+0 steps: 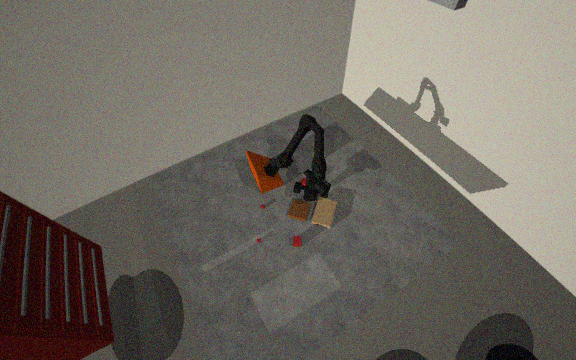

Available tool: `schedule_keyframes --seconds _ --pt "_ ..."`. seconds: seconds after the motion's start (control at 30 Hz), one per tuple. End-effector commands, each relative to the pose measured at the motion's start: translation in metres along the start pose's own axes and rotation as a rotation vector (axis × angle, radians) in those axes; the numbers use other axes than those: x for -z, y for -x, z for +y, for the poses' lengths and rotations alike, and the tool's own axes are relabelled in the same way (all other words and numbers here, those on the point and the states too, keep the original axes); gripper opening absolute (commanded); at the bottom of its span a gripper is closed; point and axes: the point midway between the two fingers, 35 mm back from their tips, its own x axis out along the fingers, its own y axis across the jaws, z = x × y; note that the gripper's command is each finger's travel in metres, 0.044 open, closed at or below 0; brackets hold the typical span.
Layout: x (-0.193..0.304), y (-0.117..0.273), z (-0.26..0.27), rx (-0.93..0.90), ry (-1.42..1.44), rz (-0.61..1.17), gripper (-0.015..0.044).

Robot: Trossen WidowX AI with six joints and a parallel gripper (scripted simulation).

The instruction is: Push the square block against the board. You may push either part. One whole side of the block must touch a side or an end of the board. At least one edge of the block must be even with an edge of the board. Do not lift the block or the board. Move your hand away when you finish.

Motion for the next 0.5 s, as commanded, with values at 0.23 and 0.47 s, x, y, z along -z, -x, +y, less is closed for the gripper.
schedule_keyframes --seconds 0.23,0.47 --pt "0.004 0.034 0.0 0.005 0.0 -0.005 0.0" --pt "0.006 0.055 -0.001 0.003 -0.001 -0.005 0.0"
